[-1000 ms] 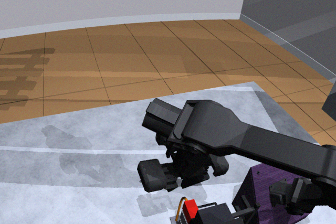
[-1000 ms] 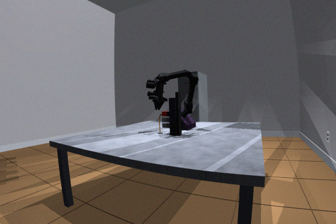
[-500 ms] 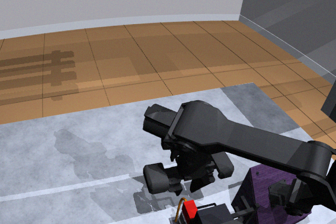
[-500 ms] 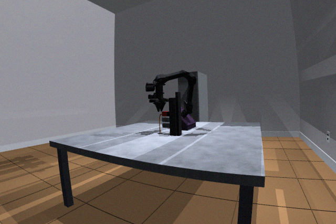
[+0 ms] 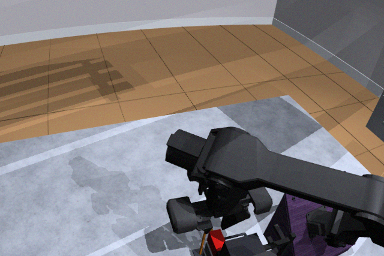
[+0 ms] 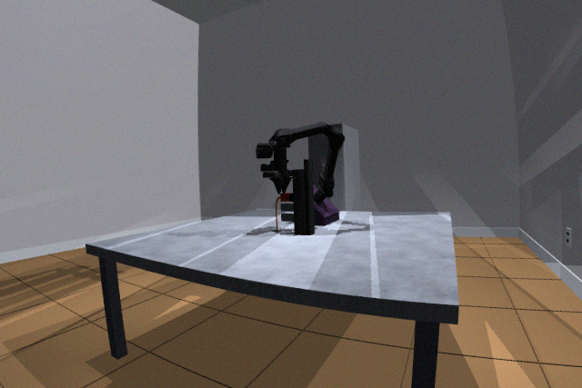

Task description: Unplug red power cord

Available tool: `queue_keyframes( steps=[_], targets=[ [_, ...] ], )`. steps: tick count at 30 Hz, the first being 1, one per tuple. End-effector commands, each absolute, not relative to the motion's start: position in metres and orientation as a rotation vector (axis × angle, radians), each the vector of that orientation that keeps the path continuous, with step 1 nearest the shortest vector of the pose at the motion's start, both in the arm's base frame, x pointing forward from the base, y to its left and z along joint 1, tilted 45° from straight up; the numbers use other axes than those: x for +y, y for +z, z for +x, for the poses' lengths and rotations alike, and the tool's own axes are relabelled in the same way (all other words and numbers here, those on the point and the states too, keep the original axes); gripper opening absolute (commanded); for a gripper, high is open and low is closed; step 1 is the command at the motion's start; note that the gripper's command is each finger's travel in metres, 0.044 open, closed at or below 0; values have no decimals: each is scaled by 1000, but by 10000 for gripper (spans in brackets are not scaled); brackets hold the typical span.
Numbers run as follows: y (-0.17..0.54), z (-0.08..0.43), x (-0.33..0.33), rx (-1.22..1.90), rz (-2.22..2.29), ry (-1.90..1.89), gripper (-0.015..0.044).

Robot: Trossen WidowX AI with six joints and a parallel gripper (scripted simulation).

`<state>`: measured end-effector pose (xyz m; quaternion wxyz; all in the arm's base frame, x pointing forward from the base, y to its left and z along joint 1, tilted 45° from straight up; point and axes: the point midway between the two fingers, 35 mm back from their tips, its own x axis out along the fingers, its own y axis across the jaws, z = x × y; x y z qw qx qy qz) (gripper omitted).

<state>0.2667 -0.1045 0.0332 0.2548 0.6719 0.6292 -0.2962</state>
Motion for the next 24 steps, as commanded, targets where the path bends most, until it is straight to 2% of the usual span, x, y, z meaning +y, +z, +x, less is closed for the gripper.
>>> queue_keyframes(
  steps=[1, 19, 23, 24],
  targets=[
    [40, 267, -99, 1704, 1832, -805, 160],
    [35, 267, -87, 1704, 1832, -805, 160],
    [37, 267, -89, 1709, 1824, -803, 55],
    [37, 267, -89, 1709, 1824, -803, 48]
  ],
)
